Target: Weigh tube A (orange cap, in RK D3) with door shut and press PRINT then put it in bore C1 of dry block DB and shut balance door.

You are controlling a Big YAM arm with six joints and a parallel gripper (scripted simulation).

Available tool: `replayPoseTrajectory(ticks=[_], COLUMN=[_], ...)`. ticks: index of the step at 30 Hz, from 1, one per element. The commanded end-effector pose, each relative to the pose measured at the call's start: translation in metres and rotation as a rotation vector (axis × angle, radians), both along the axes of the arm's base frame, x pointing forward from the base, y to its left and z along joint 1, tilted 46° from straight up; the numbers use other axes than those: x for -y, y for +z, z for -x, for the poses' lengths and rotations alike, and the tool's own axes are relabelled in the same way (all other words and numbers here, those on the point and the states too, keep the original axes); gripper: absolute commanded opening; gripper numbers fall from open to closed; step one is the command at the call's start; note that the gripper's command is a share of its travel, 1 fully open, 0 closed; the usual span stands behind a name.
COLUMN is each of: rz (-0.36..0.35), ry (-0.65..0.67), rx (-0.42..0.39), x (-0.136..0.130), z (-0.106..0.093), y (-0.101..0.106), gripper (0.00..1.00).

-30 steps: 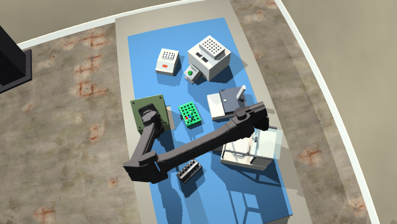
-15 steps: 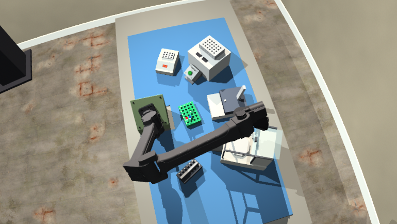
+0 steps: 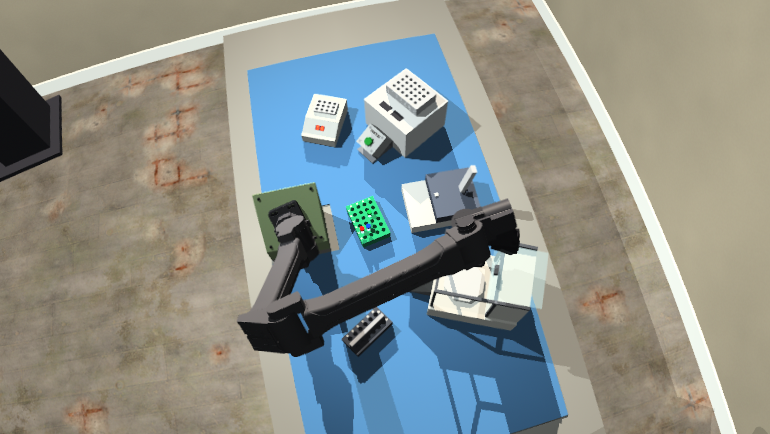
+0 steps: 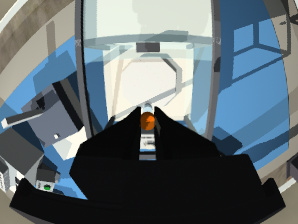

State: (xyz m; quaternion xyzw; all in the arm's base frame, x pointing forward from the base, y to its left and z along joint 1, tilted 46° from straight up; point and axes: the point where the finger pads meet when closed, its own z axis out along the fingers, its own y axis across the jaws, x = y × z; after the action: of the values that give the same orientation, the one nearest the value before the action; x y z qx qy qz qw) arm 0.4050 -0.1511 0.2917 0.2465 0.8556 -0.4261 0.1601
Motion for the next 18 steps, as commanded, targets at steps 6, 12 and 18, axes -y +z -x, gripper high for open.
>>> replayPoseTrajectory(ticks=[6,12,18], rz=[-0.001,-0.001,0.0], ry=[-0.003,-0.003,-0.002], rx=[0.003,0.003,0.003], x=[0.013,0.02,0.027], z=[0.007,0.008,0.01], y=[-0.004,-0.011,-0.018], gripper=[0.09,0.09,0.09])
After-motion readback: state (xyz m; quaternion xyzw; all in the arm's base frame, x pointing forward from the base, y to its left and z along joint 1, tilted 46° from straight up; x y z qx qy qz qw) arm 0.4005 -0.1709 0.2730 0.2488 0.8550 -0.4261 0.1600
